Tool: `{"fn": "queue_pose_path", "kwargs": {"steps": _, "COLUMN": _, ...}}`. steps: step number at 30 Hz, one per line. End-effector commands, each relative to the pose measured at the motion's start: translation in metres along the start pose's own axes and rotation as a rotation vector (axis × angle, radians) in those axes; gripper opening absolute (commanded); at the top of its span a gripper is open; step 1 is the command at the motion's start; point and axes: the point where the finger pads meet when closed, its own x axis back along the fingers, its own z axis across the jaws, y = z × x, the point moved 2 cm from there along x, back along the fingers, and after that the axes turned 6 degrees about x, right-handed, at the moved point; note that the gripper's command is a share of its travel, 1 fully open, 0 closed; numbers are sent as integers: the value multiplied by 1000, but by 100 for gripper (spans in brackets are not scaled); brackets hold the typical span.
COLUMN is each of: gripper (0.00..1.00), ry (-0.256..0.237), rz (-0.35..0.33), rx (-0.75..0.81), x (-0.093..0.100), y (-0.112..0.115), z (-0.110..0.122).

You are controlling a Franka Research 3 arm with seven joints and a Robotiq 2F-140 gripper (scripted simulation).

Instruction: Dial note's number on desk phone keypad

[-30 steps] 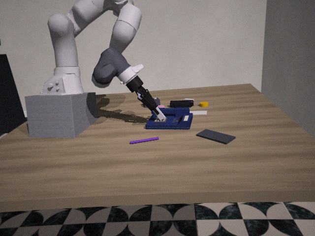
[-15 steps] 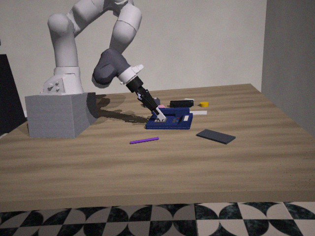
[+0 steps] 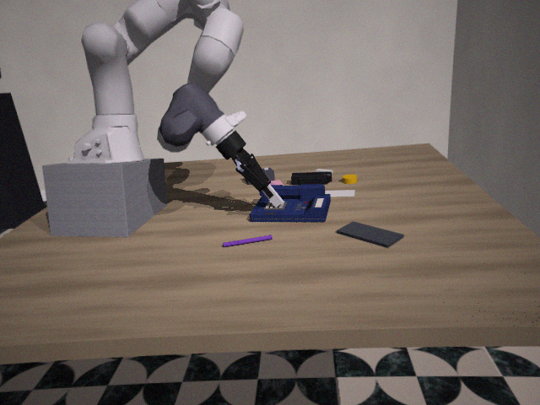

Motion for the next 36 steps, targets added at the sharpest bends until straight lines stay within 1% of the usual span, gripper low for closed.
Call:
{"fn": "queue_pose_path", "kwargs": {"steps": 1, "gripper": 0, "ry": 1, "rz": 1, "rx": -3, "x": -1, "y": 1, "z": 0}}
{"fn": "queue_pose_path", "kwargs": {"steps": 10, "gripper": 0, "ry": 1, "rz": 1, "rx": -3, "x": -1, "y": 1, "z": 0}}
{"fn": "queue_pose_path", "kwargs": {"steps": 18, "gripper": 0, "ry": 1, "rz": 1, "rx": -3, "x": 8, "y": -5, "z": 1}}
{"fn": "queue_pose_path", "kwargs": {"steps": 26, "gripper": 0, "ry": 1, "rz": 1, "rx": -3, "x": 8, "y": -6, "z": 0}}
{"fn": "queue_pose_path", "kwargs": {"steps": 30, "gripper": 0, "ry": 1, "rz": 1, "rx": -3, "x": 8, "y": -7, "z": -7}}
{"fn": "queue_pose_path", "kwargs": {"steps": 36, "gripper": 0, "ry": 1, "rz": 1, "rx": -3, "x": 8, "y": -8, "z": -23}}
